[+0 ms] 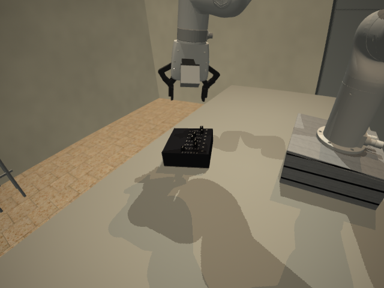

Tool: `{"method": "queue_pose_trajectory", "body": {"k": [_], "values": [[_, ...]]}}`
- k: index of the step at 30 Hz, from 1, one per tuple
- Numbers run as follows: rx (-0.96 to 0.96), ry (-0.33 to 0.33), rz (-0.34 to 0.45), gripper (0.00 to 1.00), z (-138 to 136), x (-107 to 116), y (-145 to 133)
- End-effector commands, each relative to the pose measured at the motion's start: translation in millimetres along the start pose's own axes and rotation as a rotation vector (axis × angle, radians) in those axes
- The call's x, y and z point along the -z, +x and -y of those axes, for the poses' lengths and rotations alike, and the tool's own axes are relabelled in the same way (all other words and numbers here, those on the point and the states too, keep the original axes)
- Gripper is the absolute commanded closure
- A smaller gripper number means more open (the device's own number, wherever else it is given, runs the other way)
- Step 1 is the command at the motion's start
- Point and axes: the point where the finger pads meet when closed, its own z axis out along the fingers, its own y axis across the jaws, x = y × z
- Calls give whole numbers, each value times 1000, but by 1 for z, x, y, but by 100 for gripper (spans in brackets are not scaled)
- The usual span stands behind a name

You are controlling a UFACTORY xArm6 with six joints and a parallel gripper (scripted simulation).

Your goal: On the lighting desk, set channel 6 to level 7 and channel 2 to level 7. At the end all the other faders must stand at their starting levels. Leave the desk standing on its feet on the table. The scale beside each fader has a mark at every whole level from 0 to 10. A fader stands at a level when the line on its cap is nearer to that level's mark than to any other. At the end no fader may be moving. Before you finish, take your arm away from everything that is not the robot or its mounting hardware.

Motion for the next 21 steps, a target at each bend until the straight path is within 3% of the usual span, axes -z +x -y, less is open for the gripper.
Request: {"method": "queue_pose_trajectory", "body": {"k": [1, 2, 15, 21], "values": [[174, 13, -39, 0, -5, -5, -2], [320, 32, -46, 0, -5, -6, -2], [926, 97, -141, 0, -7, -11, -2], [950, 98, -150, 0, -7, -11, -2]]}}
